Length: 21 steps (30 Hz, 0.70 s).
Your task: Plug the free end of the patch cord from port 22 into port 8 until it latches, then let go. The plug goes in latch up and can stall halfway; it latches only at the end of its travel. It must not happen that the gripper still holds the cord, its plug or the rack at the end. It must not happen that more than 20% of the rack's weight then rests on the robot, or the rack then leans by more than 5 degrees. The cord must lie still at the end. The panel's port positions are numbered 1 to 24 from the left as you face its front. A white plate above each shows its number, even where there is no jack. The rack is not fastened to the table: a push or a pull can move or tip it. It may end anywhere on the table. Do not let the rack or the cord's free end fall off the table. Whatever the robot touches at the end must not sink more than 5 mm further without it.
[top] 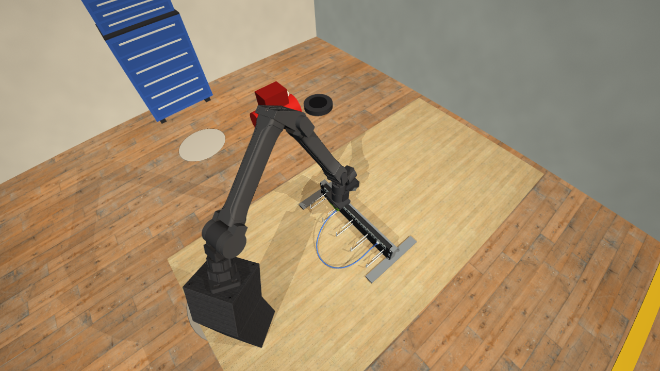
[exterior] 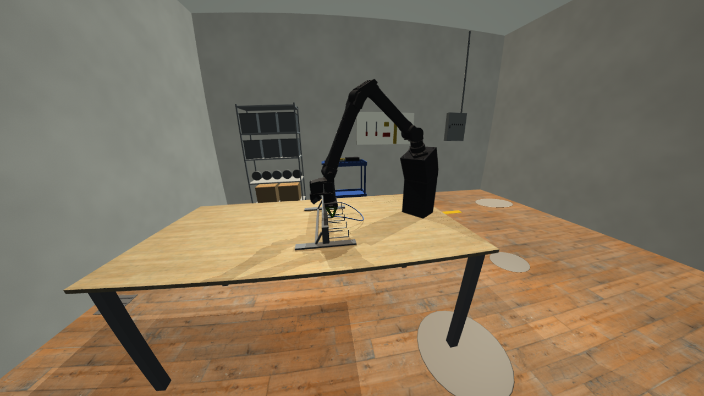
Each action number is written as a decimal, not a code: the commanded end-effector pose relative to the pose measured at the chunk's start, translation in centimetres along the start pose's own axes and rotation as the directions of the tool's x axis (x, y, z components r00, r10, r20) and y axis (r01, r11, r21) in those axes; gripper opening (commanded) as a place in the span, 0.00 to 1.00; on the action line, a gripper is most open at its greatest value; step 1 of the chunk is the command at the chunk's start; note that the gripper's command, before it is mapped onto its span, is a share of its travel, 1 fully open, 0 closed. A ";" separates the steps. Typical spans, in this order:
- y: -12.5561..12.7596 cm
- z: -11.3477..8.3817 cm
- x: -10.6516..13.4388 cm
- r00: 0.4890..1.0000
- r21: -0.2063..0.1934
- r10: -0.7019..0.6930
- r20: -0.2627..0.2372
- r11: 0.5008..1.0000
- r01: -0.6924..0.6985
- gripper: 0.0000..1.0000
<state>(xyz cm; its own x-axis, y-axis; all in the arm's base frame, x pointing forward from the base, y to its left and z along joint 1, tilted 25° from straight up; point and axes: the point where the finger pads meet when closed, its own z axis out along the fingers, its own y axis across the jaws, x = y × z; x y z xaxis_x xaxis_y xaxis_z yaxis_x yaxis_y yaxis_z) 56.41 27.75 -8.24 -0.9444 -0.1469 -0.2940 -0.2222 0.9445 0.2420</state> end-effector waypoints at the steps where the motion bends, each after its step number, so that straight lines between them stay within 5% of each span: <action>1: -0.1 -3.1 -7.7 0.989 -0.018 0.018 0.148 1.000 -0.016 0.00; 21: 0.2 -4.0 -8.3 0.989 -0.018 -0.005 0.149 1.000 0.008 0.00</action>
<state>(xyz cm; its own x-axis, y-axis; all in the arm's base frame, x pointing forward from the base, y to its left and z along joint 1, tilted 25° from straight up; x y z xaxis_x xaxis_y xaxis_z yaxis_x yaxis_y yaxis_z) 56.76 27.79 -8.05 -0.9495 -0.1488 -0.2762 -0.2189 0.9449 0.2435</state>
